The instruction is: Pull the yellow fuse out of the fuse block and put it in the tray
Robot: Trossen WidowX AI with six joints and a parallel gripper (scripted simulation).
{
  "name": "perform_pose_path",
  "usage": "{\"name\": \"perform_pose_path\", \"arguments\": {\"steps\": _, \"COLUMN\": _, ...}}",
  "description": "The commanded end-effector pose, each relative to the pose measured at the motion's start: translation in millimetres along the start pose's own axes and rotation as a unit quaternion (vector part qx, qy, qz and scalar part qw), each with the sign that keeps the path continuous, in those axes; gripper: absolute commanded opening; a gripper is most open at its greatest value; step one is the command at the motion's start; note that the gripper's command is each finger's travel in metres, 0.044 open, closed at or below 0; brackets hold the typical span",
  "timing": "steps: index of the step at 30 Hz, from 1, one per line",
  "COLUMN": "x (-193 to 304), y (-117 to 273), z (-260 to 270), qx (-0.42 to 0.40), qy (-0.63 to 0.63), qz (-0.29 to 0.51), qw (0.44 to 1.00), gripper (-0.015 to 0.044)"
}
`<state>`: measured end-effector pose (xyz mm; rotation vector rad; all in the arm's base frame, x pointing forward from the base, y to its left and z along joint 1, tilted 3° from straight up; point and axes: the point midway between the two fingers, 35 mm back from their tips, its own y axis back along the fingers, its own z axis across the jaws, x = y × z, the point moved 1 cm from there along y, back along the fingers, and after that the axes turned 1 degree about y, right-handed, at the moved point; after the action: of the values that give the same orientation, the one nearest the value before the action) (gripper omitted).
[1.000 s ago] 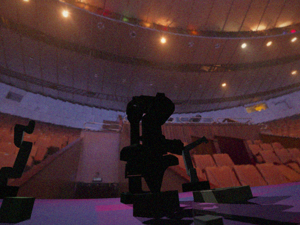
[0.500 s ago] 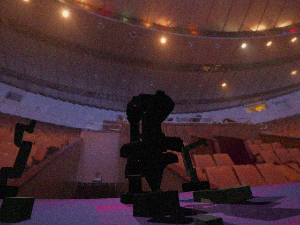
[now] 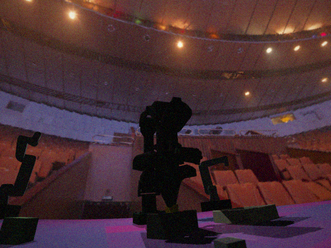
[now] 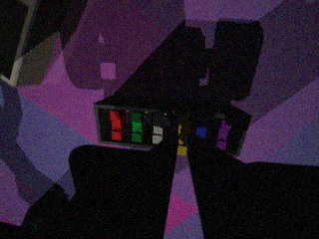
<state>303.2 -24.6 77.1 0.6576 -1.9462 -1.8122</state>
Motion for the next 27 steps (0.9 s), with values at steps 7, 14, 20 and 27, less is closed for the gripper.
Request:
{"name": "perform_pose_path", "arguments": {"steps": 7, "x": 0, "y": 5, "z": 0, "qx": -0.001, "qy": 0.0, "qz": 0.0, "qw": 1.0, "gripper": 0.0}}
{"name": "perform_pose_path", "arguments": {"steps": 14, "x": 0, "y": 9, "z": 0, "qx": -0.002, "qy": 0.0, "qz": 0.0, "qw": 1.0, "gripper": 0.0}}
{"name": "perform_pose_path", "arguments": {"steps": 20, "x": 0, "y": 11, "z": 0, "qx": -0.002, "qy": 0.001, "qz": 0.0, "qw": 1.0, "gripper": 0.0}}
{"name": "perform_pose_path", "arguments": {"steps": 27, "x": 0, "y": 15, "z": 1, "qx": -0.002, "qy": 0.001, "qz": 0.0, "qw": 1.0, "gripper": 0.0}}
